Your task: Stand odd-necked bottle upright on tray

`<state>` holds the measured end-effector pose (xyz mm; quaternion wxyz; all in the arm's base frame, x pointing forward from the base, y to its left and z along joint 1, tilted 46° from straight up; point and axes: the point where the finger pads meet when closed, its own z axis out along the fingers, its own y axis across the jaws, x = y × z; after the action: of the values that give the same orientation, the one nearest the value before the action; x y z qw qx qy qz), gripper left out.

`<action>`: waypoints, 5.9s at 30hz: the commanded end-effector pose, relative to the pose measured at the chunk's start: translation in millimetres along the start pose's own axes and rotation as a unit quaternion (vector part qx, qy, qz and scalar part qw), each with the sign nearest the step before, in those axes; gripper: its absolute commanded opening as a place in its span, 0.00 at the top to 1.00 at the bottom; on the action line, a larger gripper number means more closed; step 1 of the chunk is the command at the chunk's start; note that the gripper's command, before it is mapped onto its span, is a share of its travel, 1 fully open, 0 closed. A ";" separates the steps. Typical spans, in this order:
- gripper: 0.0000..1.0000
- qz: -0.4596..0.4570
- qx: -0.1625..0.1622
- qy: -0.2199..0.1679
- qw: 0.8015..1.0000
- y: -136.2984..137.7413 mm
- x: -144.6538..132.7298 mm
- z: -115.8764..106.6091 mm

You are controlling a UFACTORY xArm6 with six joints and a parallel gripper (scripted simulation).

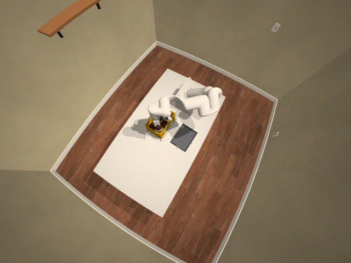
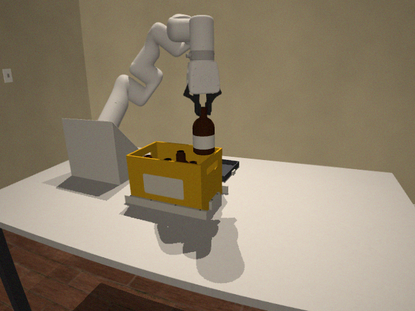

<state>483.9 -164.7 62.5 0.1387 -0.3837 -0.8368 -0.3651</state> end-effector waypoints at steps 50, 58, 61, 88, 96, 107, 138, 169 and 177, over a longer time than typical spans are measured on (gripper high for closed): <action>1.00 -0.001 0.000 -0.002 1.000 0.5 -0.5 -21.1; 1.00 -0.001 0.000 -0.002 1.000 0.6 -0.1 -21.1; 1.00 -0.001 0.000 -0.002 1.000 0.8 0.3 -21.1; 1.00 -0.001 0.000 -0.002 1.000 5.6 11.8 -21.0; 1.00 -0.001 0.000 -0.002 1.000 7.9 17.4 -21.0; 1.00 -0.001 0.000 -0.002 1.000 13.7 31.2 -20.9; 1.00 -0.001 0.000 -0.002 1.000 34.3 80.4 -20.8; 1.00 -0.001 0.000 -0.002 1.000 59.8 141.6 -20.5; 1.00 -0.001 0.000 -0.002 1.000 65.5 155.1 -20.5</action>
<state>429.3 -69.2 184.6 0.1385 -0.3835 -0.8370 -0.3650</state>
